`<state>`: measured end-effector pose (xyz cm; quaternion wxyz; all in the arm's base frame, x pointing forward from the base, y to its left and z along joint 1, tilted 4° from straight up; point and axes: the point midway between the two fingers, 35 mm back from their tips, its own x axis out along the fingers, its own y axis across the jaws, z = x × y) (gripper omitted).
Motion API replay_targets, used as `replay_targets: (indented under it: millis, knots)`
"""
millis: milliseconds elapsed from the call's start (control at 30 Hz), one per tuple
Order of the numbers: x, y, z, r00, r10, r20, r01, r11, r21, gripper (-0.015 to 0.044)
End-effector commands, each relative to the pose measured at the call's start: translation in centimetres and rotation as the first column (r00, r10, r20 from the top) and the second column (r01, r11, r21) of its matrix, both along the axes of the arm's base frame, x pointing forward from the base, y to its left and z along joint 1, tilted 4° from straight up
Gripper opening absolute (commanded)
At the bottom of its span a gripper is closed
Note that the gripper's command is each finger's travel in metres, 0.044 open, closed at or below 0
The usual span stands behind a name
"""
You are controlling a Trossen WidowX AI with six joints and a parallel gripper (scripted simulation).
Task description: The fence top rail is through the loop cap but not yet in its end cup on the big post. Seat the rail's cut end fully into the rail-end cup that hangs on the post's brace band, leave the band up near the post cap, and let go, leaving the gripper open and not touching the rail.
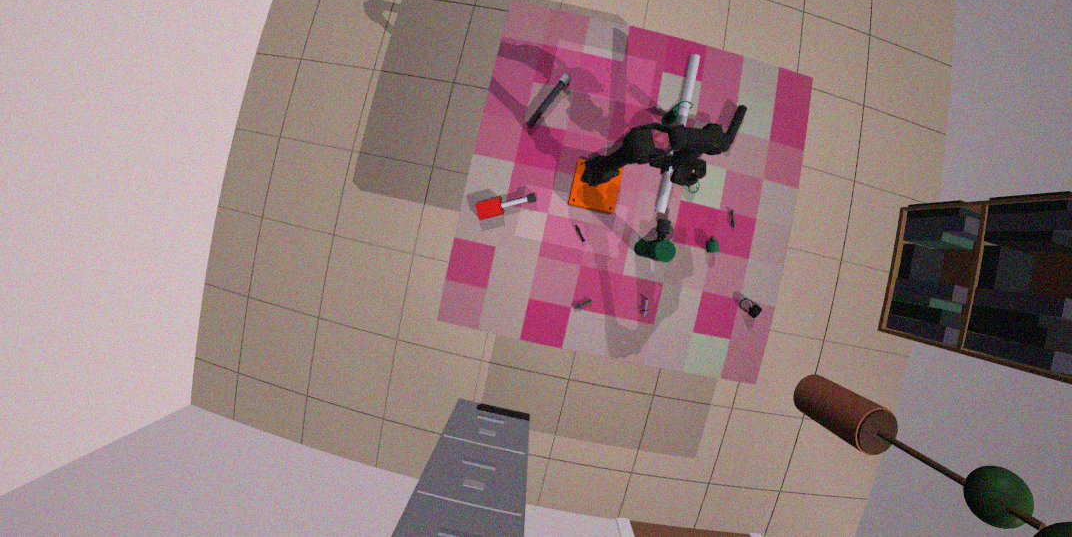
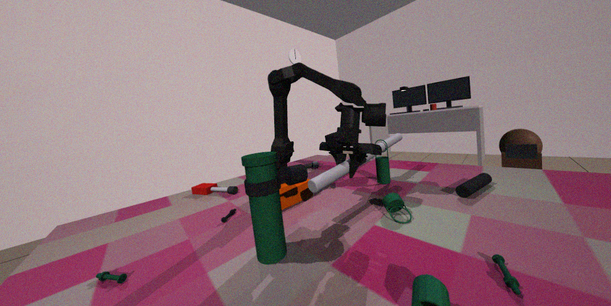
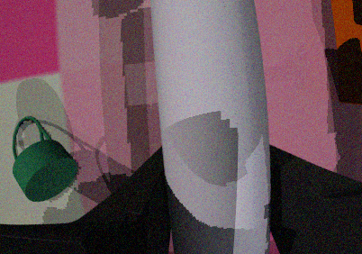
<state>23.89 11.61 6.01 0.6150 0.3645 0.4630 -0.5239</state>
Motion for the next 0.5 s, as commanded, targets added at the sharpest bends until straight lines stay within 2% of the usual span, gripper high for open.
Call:
replay_targets:
  millis: [0, 467]
  knots:
    - [0.54, -0.87, 2.2, 0.999, 0.008, 0.034, -0.006, 0.998, -0.069, 0.0]
    - [0.37, -1.12, 2.23, 1.0, 0.011, 0.023, -0.009, 0.996, -0.088, 0.0]
